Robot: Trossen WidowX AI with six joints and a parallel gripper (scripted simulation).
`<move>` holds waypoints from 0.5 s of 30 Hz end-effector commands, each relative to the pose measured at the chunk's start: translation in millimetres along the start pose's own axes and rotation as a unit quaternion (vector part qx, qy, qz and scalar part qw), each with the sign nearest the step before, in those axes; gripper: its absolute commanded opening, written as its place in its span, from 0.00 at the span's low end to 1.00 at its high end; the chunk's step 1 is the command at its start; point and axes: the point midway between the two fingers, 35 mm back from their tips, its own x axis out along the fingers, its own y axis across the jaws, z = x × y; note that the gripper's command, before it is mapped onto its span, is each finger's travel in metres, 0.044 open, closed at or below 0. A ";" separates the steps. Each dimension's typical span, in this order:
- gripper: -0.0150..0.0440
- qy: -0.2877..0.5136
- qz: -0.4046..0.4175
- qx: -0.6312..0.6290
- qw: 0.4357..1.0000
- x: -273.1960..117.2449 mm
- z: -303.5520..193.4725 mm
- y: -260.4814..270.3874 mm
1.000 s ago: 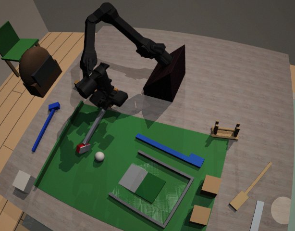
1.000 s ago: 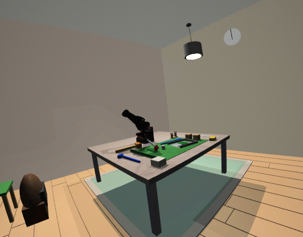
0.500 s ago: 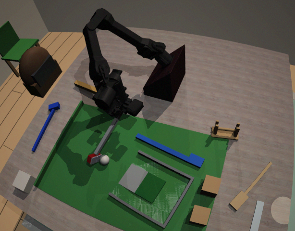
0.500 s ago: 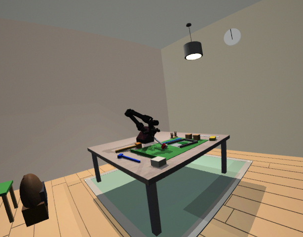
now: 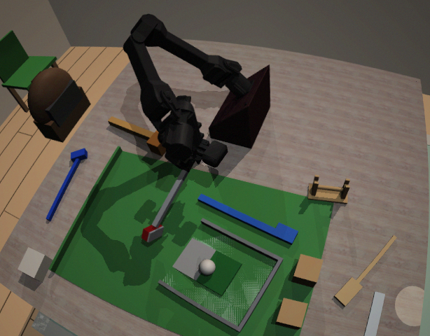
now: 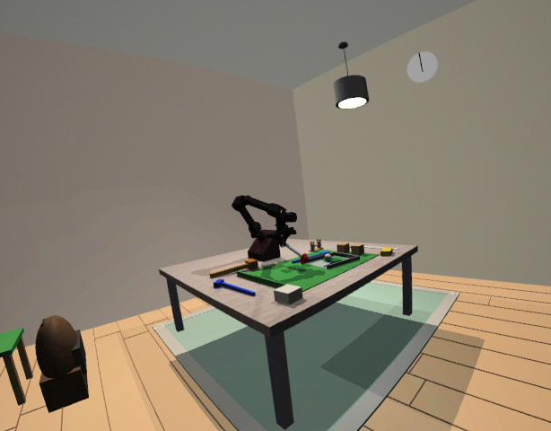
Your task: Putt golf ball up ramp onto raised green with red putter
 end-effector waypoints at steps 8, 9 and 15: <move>0.25 -0.006 0.001 0.000 1.000 -23.7 1.0 0.8; 0.25 -0.006 0.001 0.000 1.000 -23.7 1.0 0.8; 0.25 -0.006 0.001 0.000 1.000 -23.7 1.0 0.8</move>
